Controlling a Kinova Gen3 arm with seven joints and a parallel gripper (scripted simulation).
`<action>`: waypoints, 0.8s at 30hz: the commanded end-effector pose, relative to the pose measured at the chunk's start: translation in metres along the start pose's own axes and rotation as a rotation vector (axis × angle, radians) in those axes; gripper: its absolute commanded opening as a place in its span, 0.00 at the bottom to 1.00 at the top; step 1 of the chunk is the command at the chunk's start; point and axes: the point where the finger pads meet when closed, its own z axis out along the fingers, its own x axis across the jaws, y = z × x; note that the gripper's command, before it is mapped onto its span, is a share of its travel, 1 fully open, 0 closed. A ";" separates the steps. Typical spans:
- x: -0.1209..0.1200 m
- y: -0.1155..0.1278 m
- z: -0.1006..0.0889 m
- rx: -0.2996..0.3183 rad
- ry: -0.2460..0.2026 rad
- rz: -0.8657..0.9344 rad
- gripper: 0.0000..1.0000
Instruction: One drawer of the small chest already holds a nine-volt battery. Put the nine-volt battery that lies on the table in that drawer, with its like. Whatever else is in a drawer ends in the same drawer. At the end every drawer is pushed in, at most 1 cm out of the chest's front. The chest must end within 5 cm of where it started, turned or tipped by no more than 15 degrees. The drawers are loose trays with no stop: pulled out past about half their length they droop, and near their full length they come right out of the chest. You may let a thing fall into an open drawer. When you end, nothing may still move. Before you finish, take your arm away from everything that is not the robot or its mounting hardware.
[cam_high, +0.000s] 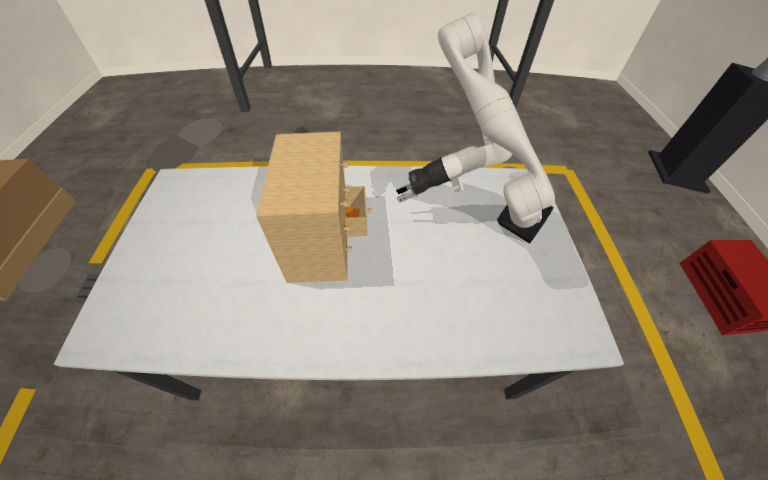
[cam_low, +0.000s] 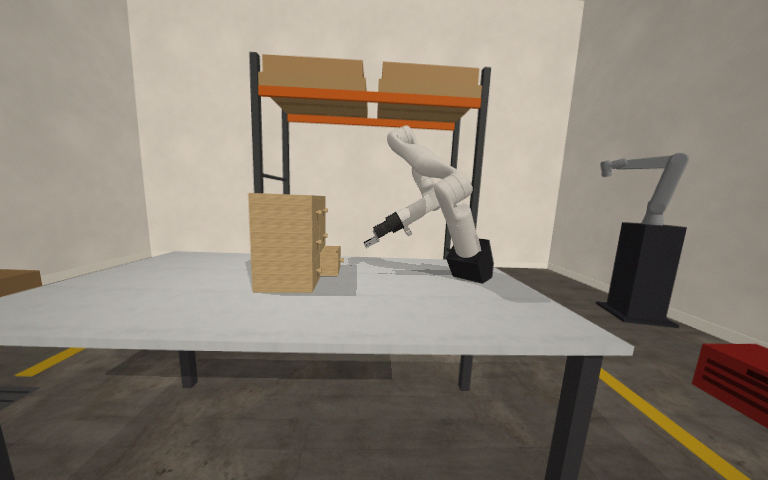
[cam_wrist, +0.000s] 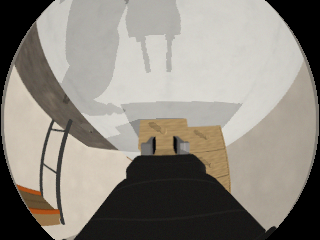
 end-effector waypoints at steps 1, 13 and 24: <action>0.001 -0.001 0.002 0.000 0.002 0.001 0.67; 0.001 -0.006 0.019 0.000 0.002 0.001 0.67; 0.001 -0.014 0.044 0.000 0.002 0.001 0.67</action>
